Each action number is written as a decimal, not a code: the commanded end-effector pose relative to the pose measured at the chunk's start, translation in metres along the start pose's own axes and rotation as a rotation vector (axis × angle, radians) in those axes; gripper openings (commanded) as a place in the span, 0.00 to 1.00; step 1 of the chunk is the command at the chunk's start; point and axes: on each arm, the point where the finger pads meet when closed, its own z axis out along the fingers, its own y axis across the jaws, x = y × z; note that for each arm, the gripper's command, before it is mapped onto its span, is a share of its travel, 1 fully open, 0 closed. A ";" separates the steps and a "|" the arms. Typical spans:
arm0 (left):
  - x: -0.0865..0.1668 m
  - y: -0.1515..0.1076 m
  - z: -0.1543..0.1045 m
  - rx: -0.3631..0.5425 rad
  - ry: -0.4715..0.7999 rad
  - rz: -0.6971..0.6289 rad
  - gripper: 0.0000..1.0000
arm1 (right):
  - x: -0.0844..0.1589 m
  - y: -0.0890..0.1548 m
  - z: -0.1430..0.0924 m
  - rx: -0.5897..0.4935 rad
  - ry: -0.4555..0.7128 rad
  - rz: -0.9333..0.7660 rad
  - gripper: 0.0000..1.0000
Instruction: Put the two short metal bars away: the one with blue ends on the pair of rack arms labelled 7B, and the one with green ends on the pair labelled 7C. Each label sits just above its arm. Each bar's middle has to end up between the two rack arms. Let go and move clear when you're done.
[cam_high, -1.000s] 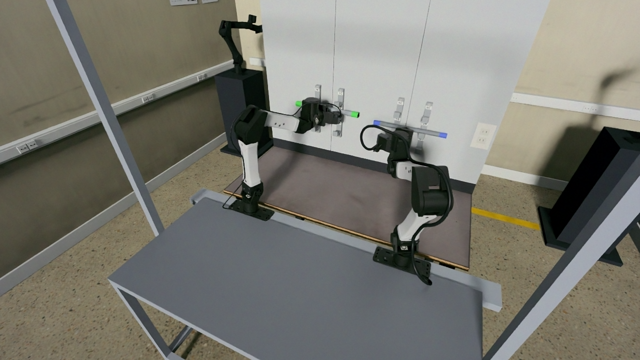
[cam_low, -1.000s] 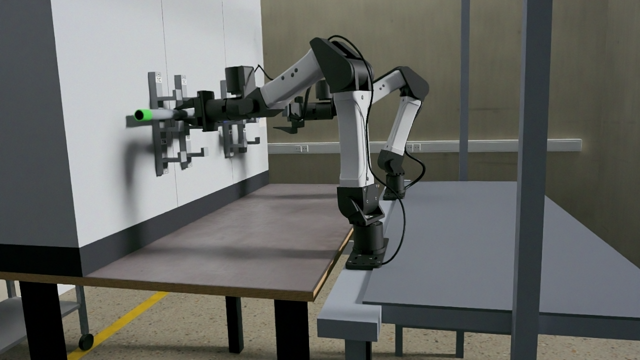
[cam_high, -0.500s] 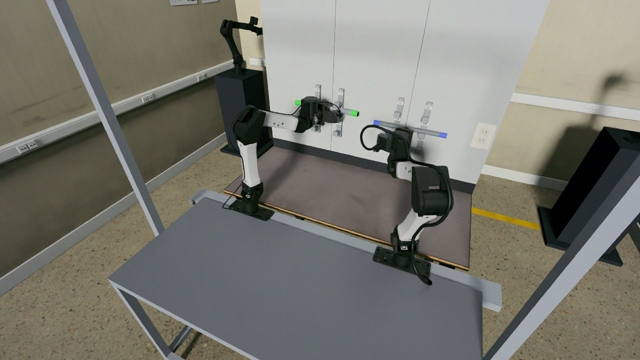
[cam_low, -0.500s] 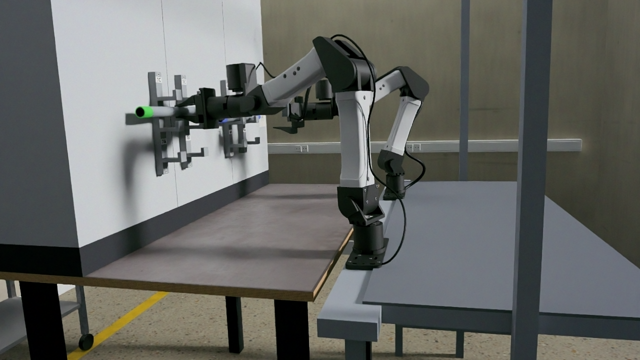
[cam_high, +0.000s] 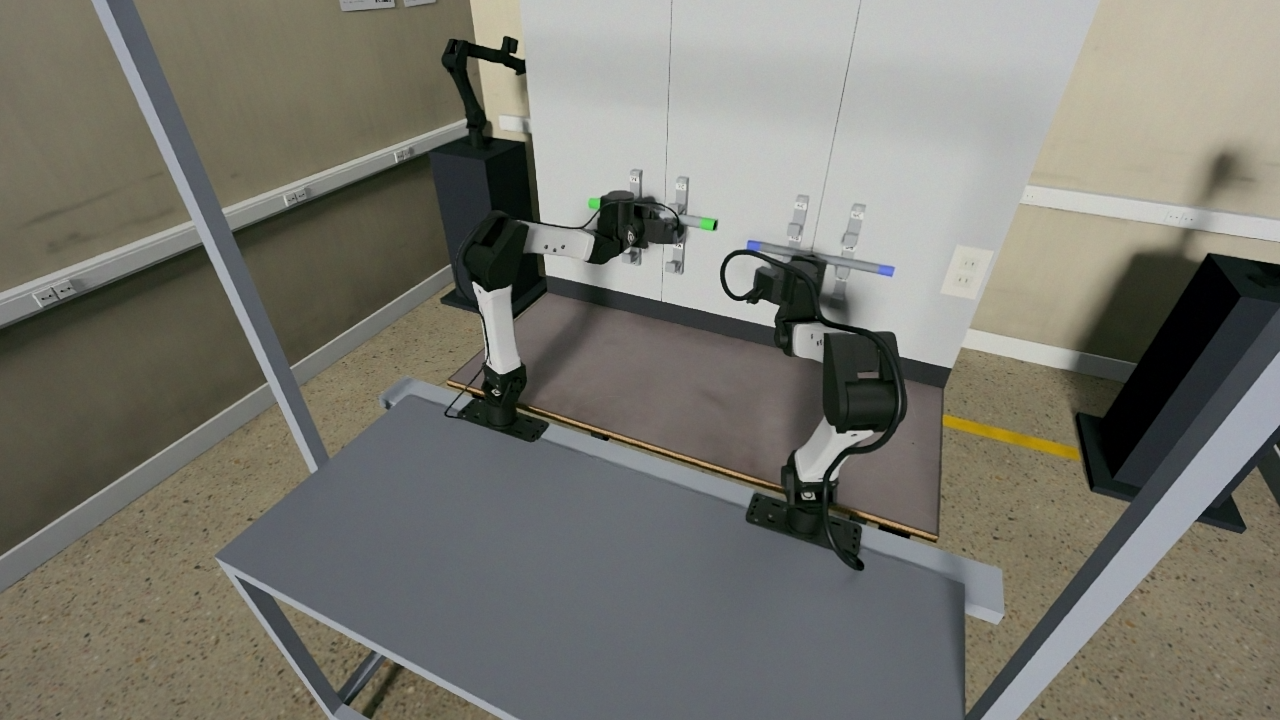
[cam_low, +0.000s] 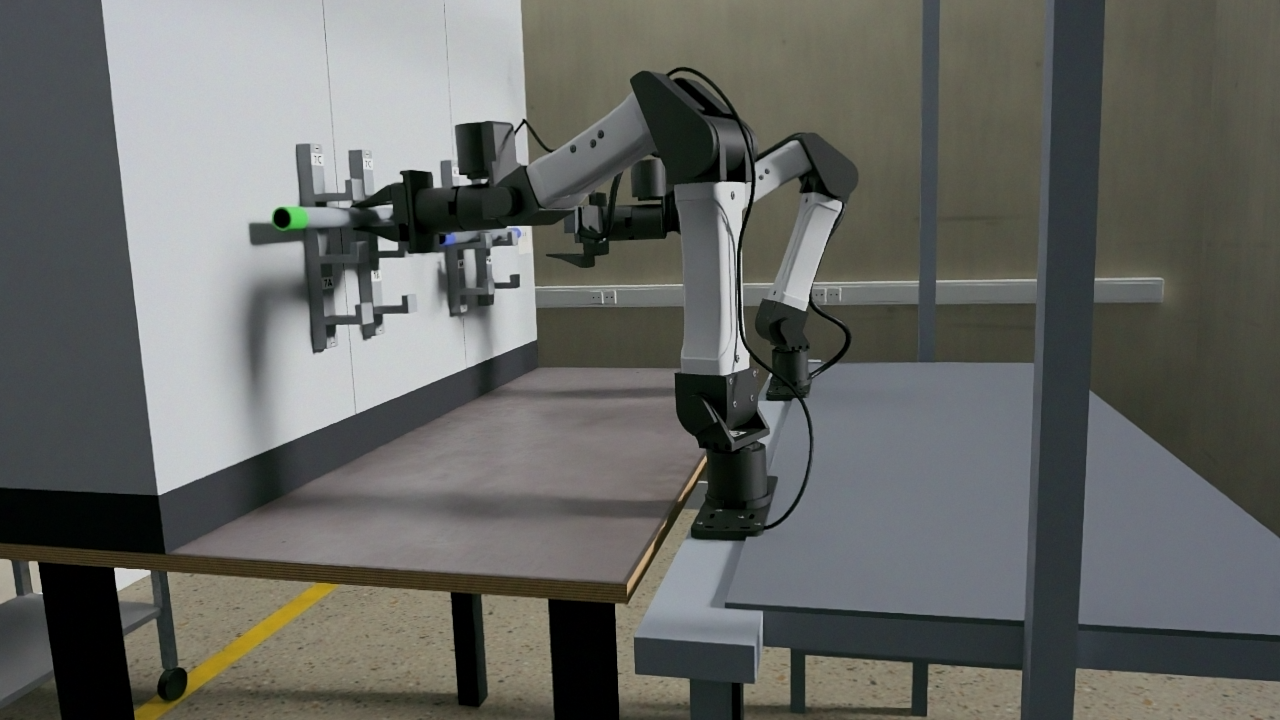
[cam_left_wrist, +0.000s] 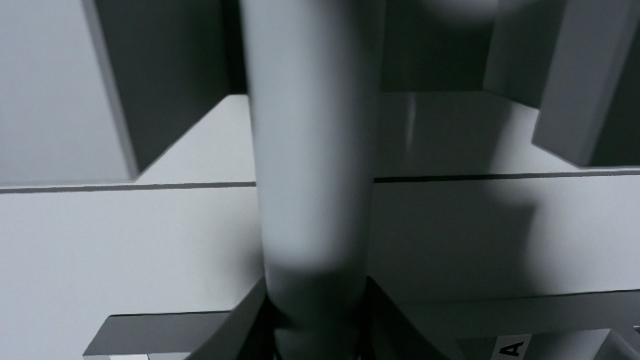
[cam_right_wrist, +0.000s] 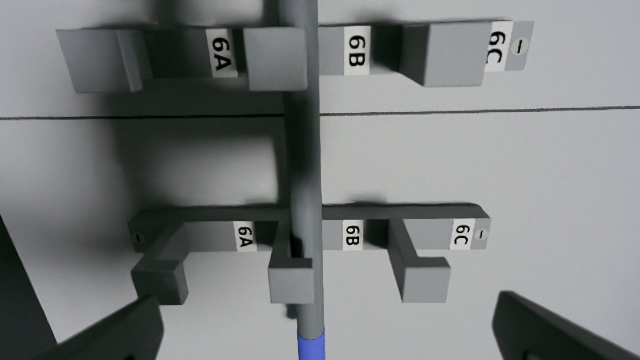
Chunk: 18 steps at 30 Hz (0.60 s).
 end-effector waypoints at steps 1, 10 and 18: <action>0.007 0.021 -0.009 -0.042 0.005 -0.013 0.00 | -0.001 0.003 0.000 0.010 0.006 -0.004 1.00; 0.007 0.017 -0.009 -0.042 0.005 -0.013 0.00 | -0.001 0.003 0.000 0.010 0.006 -0.004 1.00; 0.007 0.014 -0.009 -0.042 0.005 -0.013 0.00 | -0.001 0.003 0.000 0.010 0.006 -0.004 1.00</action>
